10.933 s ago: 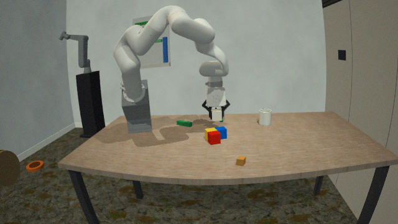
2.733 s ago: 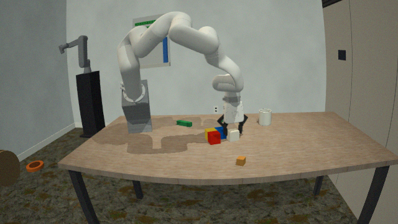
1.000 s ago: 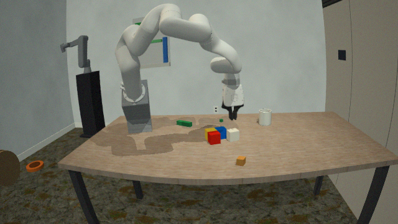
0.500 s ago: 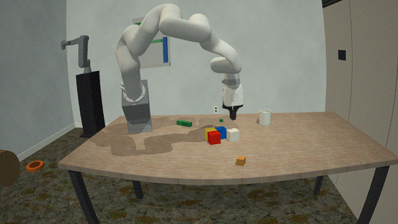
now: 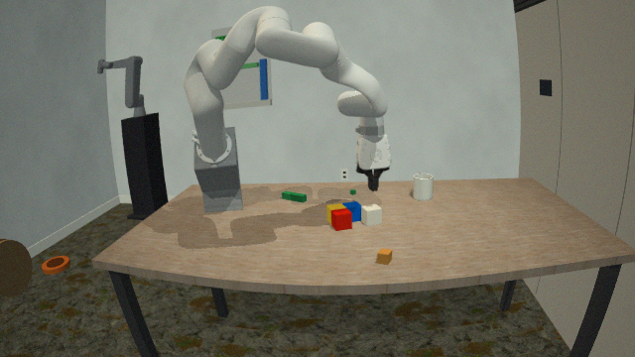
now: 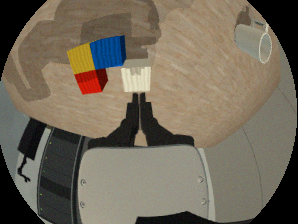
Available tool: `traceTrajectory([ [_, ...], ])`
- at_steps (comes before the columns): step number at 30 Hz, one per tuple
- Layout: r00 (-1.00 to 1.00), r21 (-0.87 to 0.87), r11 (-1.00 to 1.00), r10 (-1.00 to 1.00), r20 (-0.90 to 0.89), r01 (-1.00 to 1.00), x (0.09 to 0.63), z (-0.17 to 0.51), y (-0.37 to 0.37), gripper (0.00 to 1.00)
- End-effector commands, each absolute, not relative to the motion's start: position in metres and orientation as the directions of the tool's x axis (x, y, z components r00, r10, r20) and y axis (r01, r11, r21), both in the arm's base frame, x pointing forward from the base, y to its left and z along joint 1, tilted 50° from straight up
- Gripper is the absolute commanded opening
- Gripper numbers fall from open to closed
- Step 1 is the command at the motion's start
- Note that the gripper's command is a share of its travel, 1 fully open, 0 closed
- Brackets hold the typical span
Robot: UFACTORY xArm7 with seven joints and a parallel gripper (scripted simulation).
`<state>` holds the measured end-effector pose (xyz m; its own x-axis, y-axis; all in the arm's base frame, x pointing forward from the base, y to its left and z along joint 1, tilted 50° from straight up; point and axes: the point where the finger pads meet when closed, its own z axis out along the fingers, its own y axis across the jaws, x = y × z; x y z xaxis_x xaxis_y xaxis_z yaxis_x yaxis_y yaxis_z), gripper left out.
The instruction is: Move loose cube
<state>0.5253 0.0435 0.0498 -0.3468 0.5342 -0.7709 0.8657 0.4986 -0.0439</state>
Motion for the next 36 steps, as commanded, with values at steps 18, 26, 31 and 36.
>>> traceTrajectory([
  [18, -0.349, -0.041, 0.503, 0.535, -0.769, 0.863, 0.566, 0.048, 0.07, 0.0],
  [26, -0.349, -0.042, 0.503, 0.535, -0.769, 0.863, 0.567, 0.047, 0.069, 0.0],
  [31, -0.349, -0.042, 0.503, 0.535, -0.769, 0.863, 0.569, 0.043, 0.065, 0.0],
  [36, -0.349, -0.042, 0.503, 0.535, -0.769, 0.863, 0.573, 0.037, 0.059, 0.0],
])
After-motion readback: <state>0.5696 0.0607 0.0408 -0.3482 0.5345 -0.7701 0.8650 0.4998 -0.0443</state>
